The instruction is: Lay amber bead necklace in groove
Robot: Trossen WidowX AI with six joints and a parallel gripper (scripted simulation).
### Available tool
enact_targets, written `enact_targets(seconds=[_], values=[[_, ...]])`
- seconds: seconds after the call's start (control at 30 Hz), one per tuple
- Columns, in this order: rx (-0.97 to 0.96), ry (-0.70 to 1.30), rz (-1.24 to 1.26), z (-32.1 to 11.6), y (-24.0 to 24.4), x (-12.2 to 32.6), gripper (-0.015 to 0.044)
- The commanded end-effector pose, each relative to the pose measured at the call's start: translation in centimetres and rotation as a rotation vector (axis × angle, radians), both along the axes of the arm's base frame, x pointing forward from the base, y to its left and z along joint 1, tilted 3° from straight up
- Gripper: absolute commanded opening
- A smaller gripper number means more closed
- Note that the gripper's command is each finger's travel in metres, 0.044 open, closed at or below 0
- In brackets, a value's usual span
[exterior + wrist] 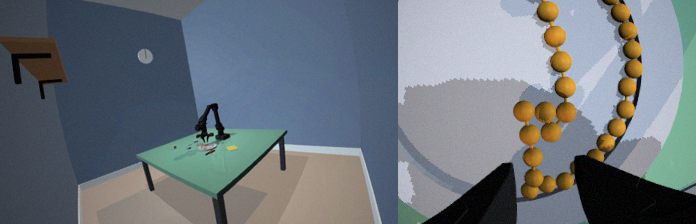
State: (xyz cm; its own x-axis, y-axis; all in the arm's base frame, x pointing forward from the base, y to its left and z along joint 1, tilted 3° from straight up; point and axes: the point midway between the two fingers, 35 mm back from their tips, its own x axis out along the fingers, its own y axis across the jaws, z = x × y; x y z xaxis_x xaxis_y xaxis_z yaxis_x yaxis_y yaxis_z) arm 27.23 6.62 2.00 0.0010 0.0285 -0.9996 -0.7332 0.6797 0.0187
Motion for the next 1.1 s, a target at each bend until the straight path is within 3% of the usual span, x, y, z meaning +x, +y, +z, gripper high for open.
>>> enact_targets(seconds=[0.0,0.6,0.77,1.07], values=[[-0.002,0.012,-0.003,-0.8,0.0,-0.3,0.012],[-0.004,0.023,-0.007,-2.8,0.0,-0.6,0.012],[-0.004,0.016,-0.001,-2.6,0.0,-0.4,0.0],[-0.004,0.016,-0.001,-2.6,0.0,-0.4,0.0]])
